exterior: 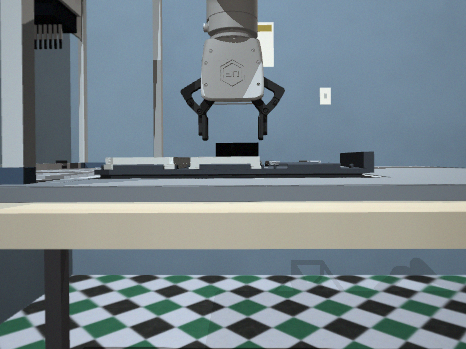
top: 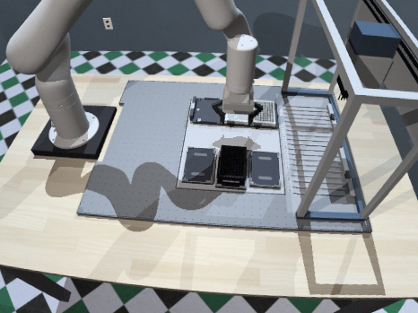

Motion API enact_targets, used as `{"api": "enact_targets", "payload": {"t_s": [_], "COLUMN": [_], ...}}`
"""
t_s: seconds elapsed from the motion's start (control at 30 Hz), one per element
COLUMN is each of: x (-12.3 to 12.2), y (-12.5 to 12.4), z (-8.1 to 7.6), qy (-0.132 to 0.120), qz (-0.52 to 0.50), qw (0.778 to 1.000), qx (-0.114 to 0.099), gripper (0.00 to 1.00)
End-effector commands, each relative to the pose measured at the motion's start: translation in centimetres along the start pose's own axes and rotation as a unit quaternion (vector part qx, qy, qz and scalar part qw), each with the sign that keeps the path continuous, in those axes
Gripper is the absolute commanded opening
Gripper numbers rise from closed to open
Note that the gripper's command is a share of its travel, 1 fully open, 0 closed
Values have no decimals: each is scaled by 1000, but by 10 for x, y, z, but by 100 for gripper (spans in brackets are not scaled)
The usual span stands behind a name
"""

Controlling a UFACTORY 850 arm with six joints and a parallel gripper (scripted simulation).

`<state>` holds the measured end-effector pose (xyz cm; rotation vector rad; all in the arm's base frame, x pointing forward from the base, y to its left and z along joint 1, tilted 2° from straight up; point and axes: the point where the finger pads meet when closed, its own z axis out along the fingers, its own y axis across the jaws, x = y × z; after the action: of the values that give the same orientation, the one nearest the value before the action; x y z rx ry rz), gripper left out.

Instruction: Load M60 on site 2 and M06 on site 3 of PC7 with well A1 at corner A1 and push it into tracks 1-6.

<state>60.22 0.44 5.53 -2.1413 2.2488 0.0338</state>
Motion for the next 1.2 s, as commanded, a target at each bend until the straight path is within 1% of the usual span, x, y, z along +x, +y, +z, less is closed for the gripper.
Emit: {"api": "enact_targets", "payload": {"t_s": [0.0, 0.27, 0.33, 0.5, 0.9, 1.17], "x": [0, 0, 0, 0, 0, 0], "y": [-1, -1, -1, -1, -1, -1], "z": [6, 19, 19, 27, 29, 34], "qy": [0, 0, 0, 0, 0, 0], "qz": [0, 0, 0, 0, 0, 0], "qw": [1000, 1000, 1000, 1000, 1000, 1000], "qx": [1, 1, 1, 1, 1, 1], "gripper": [100, 100, 100, 100, 100, 100]}}
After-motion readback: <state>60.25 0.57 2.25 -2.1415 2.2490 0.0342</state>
